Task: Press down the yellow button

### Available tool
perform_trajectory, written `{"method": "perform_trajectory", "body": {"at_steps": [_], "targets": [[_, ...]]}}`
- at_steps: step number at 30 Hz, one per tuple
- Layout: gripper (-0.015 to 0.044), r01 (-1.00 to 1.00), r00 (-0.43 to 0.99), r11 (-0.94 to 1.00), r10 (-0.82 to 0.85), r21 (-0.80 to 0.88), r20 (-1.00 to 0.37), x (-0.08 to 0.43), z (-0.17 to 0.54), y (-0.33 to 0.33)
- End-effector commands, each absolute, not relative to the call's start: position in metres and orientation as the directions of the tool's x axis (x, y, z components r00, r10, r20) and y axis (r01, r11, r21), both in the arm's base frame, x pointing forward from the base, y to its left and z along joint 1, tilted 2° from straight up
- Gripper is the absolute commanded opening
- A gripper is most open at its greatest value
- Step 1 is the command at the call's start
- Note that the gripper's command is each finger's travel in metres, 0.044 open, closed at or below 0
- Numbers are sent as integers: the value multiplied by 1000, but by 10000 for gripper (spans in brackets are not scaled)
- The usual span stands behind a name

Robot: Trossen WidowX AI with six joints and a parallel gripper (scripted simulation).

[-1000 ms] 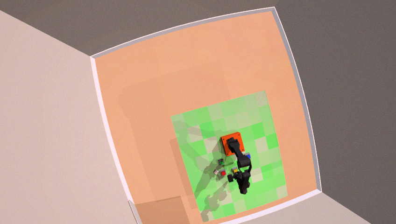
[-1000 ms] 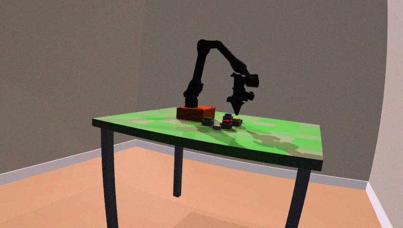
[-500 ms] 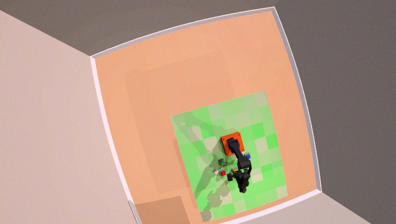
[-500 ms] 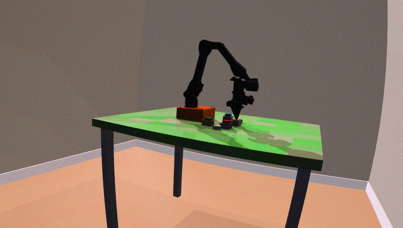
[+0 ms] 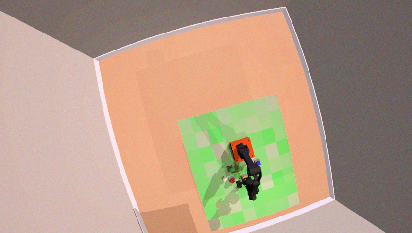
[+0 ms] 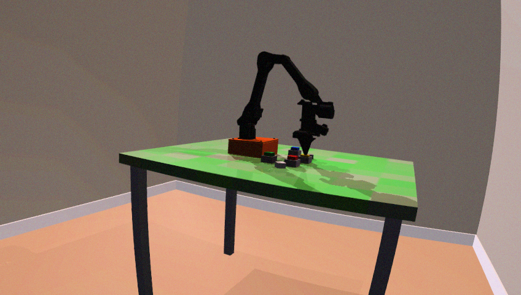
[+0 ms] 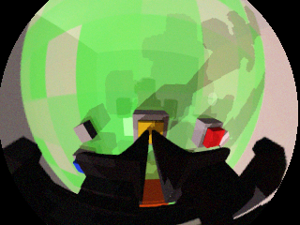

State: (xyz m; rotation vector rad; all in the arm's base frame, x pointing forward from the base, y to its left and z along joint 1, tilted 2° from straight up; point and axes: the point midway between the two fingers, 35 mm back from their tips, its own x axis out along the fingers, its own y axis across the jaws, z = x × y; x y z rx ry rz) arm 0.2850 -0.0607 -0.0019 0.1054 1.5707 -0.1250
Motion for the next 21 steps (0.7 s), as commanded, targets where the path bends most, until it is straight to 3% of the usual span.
{"method": "perform_trajectory", "body": {"at_steps": [1,9,21], "targets": [[20,141,-8,990,-17,-18,-1000,284,-3,-61],[20,141,-8,990,-17,-18,-1000,285,31,-61],[335,141,-5,990,0,-1,-1000,296,73,99]]}}
